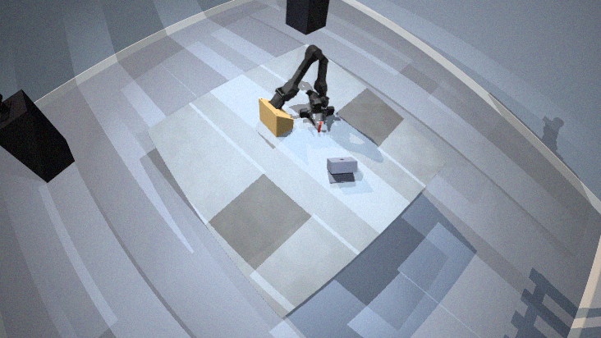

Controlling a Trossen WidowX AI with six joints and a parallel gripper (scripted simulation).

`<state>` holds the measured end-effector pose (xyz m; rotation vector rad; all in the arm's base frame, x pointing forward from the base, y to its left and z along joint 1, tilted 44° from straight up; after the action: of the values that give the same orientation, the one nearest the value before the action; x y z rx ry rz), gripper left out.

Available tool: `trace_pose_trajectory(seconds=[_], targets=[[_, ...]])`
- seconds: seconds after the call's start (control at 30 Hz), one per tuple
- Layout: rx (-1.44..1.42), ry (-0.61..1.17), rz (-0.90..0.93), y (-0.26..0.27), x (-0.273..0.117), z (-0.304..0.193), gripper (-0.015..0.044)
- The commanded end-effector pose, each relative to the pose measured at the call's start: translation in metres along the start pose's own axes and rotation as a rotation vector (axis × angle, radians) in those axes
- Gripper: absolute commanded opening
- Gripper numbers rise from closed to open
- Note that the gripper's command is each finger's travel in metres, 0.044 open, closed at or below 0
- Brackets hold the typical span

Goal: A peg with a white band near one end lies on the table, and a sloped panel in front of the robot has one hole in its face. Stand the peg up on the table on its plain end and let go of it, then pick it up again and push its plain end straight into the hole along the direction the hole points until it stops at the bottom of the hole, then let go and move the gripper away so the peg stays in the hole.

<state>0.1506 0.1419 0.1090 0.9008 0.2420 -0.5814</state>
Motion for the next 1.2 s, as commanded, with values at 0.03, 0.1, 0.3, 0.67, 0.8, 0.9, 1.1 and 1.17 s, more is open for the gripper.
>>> trace_pose_trajectory(seconds=[0.03,0.1,0.3,0.67,0.8,0.9,1.1,1.17], targets=[[-0.001,0.000,0.000,0.000,0.000,0.000,0.0366],[-0.001,0.000,0.000,0.000,0.000,0.000,0.0419],[-0.001,0.000,0.000,0.000,0.000,0.000,0.0440],[0.007,0.016,-0.030,0.025,-0.004,0.075,0.0440],[0.007,0.015,-0.023,0.025,-0.010,0.112,0.0440],[0.005,0.007,-0.010,0.020,-0.016,0.139,0.0440],[0.000,-0.004,0.004,0.014,-0.022,0.159,0.0440],[-0.016,0.008,-0.008,0.014,-0.021,0.158,0.0440]])
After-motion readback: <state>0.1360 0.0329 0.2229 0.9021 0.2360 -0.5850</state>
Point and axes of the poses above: the point midway between the two fingers, 35 mm back from their tips, its own x axis out along the fingers, its own y axis across the jaws, z = x × y, the point moved 7 cm from there along -x, back along the fingers, and after that the axes turned 2 degrees about x, right-handed, at the moved point
